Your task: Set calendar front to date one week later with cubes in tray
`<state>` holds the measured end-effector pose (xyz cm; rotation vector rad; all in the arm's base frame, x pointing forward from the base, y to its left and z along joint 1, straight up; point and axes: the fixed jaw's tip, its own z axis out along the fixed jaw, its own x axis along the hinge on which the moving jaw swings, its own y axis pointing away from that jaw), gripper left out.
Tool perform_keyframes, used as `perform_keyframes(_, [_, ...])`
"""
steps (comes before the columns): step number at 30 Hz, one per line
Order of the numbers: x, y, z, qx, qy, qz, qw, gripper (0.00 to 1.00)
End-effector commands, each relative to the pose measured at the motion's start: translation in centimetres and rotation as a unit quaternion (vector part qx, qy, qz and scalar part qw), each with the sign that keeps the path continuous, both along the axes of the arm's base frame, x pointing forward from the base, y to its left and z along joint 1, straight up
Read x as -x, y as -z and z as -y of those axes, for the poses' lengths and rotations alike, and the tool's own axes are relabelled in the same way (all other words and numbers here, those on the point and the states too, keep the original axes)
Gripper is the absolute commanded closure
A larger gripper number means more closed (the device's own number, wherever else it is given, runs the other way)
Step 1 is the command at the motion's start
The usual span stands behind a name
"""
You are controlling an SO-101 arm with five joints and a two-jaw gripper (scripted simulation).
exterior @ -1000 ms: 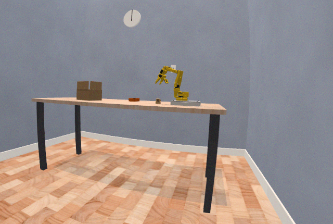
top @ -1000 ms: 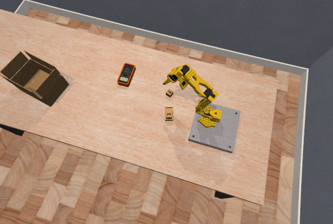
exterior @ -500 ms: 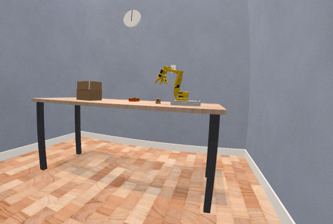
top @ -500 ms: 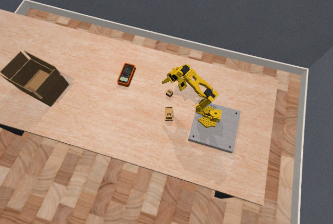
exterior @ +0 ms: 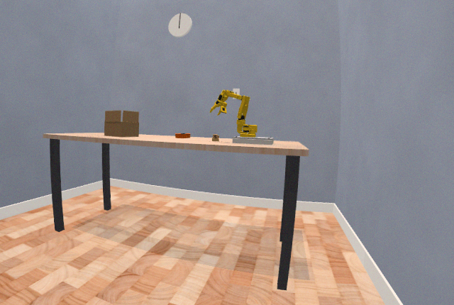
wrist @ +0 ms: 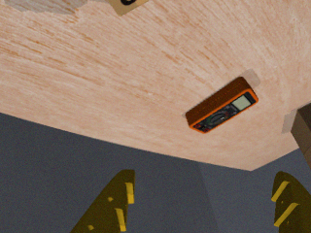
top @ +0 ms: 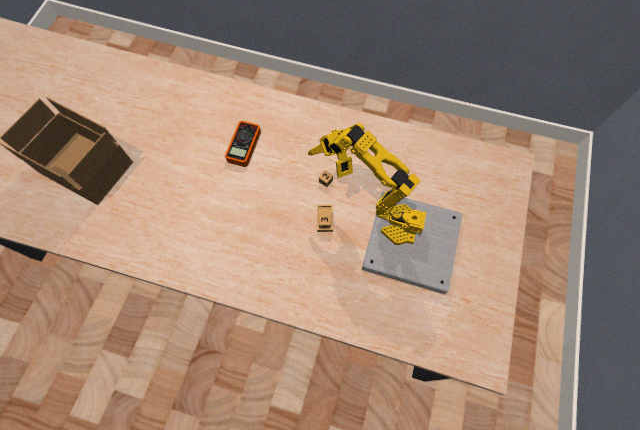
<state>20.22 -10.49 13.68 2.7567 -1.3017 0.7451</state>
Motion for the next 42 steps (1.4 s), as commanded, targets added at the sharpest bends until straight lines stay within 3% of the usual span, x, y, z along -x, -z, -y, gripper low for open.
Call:
perform_keyframes(1, [-0.2, 0.0, -0.2, -0.025, 0.051, 0.018, 0.998, 0.65])
perform_keyframes(10, [-0.4, 0.2, -0.5, -0.078, 0.158, 0.043, 0.983, 0.65])
perform_keyframes(15, [-0.5, 0.3, -0.8, -0.120, 0.241, 0.062, 0.961, 0.65])
perform_keyframes(20, [-0.7, 0.5, -1.1, -0.163, 0.327, 0.080, 0.927, 0.65])
perform_keyframes(22, [-0.7, 0.5, -1.1, -0.163, 0.327, 0.080, 0.927, 0.65])
perform_keyframes(29, [-1.0, 0.7, -1.5, -0.222, 0.445, 0.105, 0.861, 0.65])
perform_keyframes(37, [-1.4, 0.8, -2.0, -0.284, 0.568, 0.130, 0.761, 0.65])
perform_keyframes(39, [-1.4, 0.8, -2.0, -0.284, 0.568, 0.130, 0.761, 0.65])
perform_keyframes(42, [-1.5, 0.9, -2.1, -0.304, 0.609, 0.138, 0.719, 0.65])
